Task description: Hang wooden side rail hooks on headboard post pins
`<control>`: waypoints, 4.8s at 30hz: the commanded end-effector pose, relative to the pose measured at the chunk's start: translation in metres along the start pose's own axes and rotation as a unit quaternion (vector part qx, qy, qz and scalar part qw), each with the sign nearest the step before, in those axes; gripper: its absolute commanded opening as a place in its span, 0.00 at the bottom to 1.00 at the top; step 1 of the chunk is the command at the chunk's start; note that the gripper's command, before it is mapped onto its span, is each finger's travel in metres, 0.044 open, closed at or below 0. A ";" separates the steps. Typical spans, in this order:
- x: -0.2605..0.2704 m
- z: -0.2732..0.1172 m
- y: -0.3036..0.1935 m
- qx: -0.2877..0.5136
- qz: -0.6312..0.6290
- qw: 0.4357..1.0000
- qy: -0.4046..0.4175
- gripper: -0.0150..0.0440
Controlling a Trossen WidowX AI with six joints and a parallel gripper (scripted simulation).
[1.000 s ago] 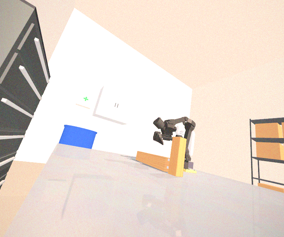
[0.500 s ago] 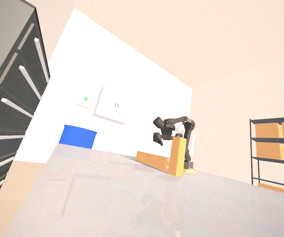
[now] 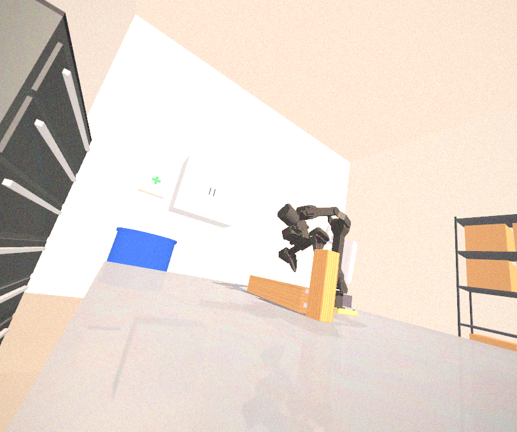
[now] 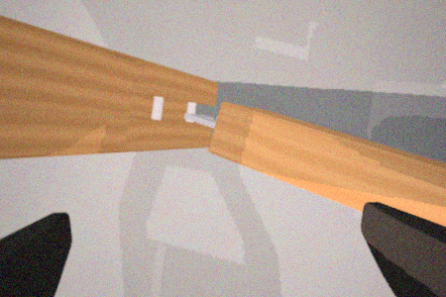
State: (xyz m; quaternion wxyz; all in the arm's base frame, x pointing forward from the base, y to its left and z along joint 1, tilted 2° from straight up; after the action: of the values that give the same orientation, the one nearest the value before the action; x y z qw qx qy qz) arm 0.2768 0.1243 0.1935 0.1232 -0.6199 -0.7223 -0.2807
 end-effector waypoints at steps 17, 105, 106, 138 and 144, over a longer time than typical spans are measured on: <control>0.015 0.002 0.029 -0.125 0.710 0.645 -0.254 1.00; -0.046 0.096 0.006 -0.157 0.749 0.588 -0.260 0.87; -0.046 0.096 0.006 -0.157 0.749 0.588 -0.260 0.82; -0.045 0.095 0.011 -0.148 0.729 0.614 -0.265 0.25; -0.045 0.095 0.015 -0.141 0.713 0.632 -0.269 0.25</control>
State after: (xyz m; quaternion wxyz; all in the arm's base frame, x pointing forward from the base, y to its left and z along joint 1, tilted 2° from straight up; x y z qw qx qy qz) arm 0.3131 0.1405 0.0959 -0.0018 -0.9996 0.0099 -0.0245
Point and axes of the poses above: the point midway between the two fingers, 35 mm back from their tips, its own z axis out along the fingers, its own x axis across the jaws, y = z × x, the point moved 4 cm from there along -z, back along the fingers, and after that the axes turned 6 degrees about z, right-handed, at the moved point
